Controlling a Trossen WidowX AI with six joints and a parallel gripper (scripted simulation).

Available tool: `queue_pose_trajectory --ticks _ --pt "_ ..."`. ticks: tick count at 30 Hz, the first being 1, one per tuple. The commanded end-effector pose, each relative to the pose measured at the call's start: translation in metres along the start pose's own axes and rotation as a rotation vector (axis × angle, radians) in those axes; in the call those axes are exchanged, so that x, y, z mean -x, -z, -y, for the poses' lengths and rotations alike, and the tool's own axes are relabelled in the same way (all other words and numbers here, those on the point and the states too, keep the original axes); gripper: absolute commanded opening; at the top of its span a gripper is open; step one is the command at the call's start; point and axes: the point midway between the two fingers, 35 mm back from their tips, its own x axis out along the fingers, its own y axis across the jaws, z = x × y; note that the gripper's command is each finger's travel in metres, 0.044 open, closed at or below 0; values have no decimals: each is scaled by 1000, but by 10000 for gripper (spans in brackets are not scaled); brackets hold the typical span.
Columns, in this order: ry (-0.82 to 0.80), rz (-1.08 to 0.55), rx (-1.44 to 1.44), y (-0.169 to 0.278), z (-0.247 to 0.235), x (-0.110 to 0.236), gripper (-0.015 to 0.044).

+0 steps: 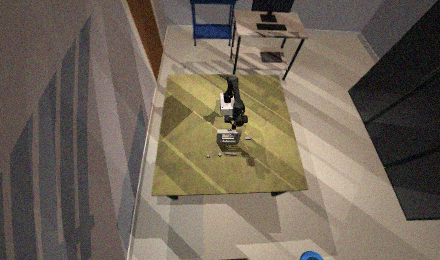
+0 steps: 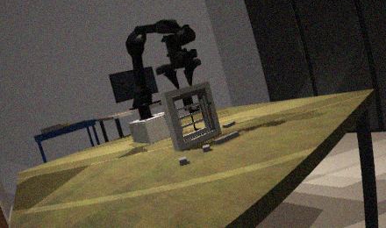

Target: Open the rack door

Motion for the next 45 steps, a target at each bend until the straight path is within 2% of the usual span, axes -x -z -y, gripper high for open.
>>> queue_pose_trajectory --ticks 1,35,42,45 --pt "6 -8 -5 1 1 -8 289" --pt "6 -8 -5 3 1 -61 289" --pt "6 -8 -5 3 1 -61 105" --pt "6 -8 -5 3 1 -61 85"
